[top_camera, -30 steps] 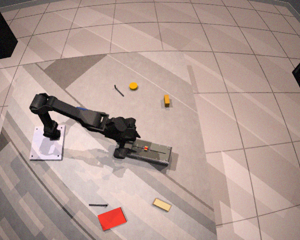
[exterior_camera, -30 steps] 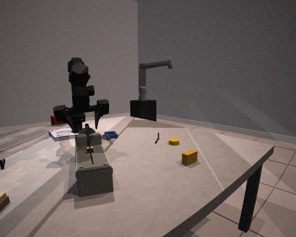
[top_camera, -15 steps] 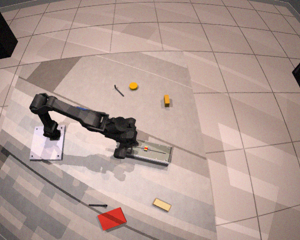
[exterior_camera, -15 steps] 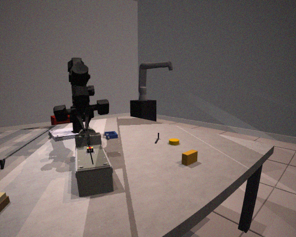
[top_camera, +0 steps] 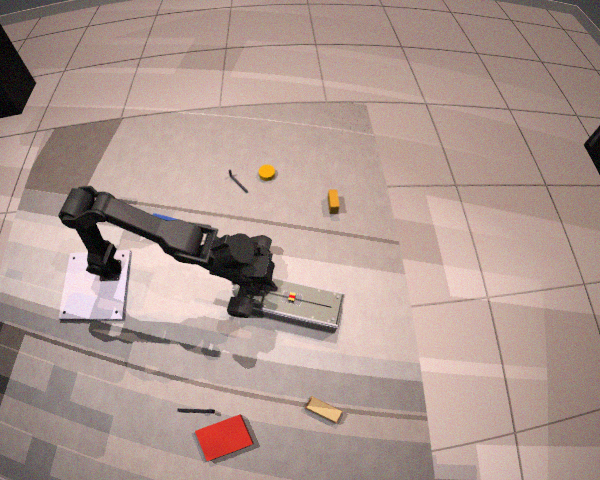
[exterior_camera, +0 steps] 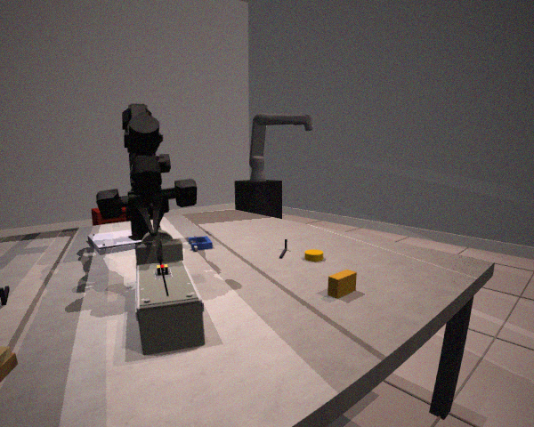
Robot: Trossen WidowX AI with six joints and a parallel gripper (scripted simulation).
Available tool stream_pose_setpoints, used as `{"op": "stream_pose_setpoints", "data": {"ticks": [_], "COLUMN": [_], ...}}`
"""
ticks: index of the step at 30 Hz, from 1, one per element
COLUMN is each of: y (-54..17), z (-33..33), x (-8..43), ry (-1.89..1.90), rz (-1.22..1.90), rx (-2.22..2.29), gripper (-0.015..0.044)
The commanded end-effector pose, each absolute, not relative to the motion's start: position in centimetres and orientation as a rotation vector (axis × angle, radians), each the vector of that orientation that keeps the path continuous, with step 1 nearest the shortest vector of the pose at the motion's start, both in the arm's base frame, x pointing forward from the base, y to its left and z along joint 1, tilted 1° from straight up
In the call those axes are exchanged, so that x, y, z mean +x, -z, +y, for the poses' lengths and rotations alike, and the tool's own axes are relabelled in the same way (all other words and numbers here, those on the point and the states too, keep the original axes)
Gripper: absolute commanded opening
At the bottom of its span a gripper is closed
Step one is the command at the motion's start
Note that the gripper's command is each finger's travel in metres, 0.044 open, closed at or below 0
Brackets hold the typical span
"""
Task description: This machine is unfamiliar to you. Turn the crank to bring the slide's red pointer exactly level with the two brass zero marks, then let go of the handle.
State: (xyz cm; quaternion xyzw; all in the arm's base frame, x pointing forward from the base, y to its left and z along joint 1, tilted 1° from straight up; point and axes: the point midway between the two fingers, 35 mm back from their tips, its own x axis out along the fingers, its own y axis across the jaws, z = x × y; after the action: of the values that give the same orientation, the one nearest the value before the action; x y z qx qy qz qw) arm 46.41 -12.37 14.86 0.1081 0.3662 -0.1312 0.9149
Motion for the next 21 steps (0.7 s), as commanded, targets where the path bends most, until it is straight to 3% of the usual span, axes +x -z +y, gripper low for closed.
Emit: {"op": "stream_pose_setpoints", "data": {"ticks": [1,16,17,21], "y": [-14.86,-14.86,-14.86,-14.86], "z": [-12.37,-12.37,-12.37,-12.37], "x": [46.41,46.41,46.41,46.41], "ry": [0.27,0.27,0.27,0.27], "rz": [0.754,0.754,0.754,0.754], "rx": [0.222,0.222,0.222,0.222], "gripper": [0.0053,0.044,0.044,0.0335]}}
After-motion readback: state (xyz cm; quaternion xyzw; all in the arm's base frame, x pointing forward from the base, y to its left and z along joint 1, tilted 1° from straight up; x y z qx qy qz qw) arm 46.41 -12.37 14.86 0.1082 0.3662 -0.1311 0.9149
